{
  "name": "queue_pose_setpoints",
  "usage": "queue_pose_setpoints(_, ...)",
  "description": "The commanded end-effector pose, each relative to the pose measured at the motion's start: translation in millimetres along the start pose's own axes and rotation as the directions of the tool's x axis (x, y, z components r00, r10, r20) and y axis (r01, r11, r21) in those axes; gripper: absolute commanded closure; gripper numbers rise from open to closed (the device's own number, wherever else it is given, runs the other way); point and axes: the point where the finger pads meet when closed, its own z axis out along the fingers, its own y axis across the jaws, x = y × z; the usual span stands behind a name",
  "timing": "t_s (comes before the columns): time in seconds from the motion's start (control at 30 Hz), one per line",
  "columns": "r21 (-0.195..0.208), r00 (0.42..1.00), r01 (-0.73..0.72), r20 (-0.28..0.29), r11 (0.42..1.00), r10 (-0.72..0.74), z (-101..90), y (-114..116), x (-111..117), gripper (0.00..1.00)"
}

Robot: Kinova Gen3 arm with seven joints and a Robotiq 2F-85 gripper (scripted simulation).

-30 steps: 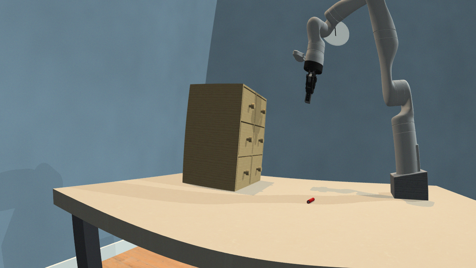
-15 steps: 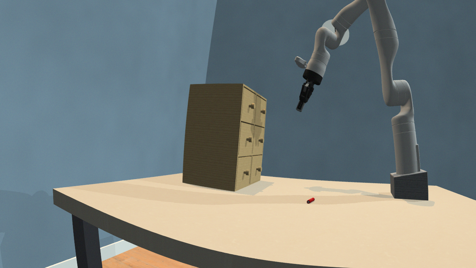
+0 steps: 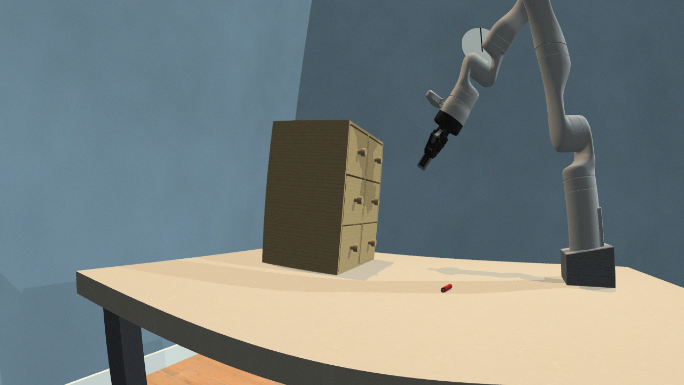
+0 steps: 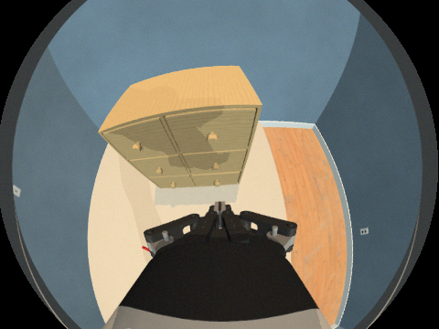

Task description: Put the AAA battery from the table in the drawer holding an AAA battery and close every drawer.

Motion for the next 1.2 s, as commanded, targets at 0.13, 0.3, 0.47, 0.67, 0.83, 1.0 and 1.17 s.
queue_pose_setpoints(0.13,0.015,0.999,0.006,-0.04,1.0,-0.005,10.3,-3.9,-3.1,1.0)
queue_pose_setpoints(0.3,0.018,0.999,0.006,-0.051,1.0,-0.006,12.2,-4.9,-2.3,1.0)
queue_pose_setpoints(0.47,0.019,0.998,0.007,-0.064,1.0,-0.005,14.8,-5.4,-1.7,1.0)
queue_pose_setpoints(0.67,0.017,0.997,0.006,-0.073,1.0,-0.005,17.1,-4.8,-2.0,1.0)
queue_pose_setpoints(0.83,0.016,0.997,0.006,-0.076,1.0,-0.005,18.0,-4.5,-2.3,1.0)
queue_pose_setpoints(1.0,0.014,0.997,0.006,-0.078,1.0,-0.005,18.9,-4.0,-2.8,1.0)
queue_pose_setpoints(1.17,0.014,0.997,0.006,-0.082,1.0,-0.005,19.3,-3.7,-1.5,1.0)
